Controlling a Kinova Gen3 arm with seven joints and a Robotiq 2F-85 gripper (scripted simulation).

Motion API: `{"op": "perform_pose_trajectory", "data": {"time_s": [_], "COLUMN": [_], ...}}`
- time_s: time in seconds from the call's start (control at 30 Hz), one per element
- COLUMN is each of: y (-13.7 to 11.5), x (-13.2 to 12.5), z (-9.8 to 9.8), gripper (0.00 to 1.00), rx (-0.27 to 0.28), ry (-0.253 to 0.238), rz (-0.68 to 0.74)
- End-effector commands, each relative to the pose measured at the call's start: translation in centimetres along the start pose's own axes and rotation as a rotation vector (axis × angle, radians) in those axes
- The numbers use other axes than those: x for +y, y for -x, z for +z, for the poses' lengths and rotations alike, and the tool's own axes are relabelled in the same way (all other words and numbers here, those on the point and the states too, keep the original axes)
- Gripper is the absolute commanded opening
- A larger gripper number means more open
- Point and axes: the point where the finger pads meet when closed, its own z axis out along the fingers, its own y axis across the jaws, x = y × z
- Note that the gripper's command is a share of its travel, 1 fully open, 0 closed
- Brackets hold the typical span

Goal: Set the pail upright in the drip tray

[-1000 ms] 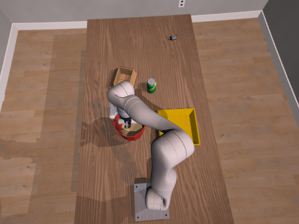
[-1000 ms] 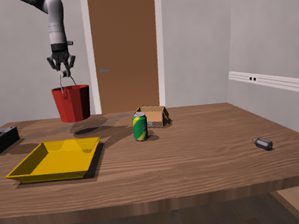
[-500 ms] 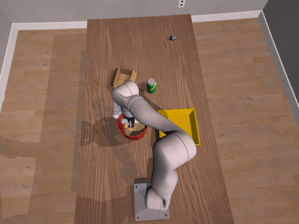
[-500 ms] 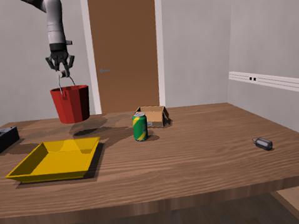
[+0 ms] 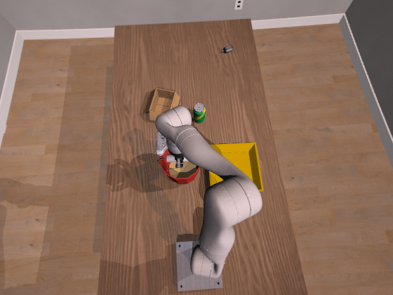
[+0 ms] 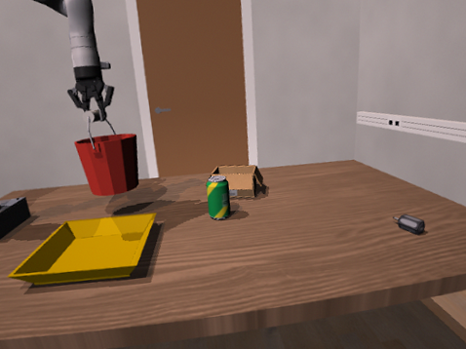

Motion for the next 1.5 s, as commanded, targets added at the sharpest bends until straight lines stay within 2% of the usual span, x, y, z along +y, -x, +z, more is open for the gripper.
{"op": "perform_pose_trajectory", "data": {"time_s": [0.0, 1.03, 1.47], "y": [0.8, 8.4, 12.6], "x": [0.1, 0.8, 1.1], "z": [-0.1, -0.1, -0.1], "gripper": [0.1, 0.1, 0.1], "rx": [0.001, 0.001, 0.001], "ry": [0.003, 0.003, 0.003], "rz": [0.007, 0.007, 0.007]}}
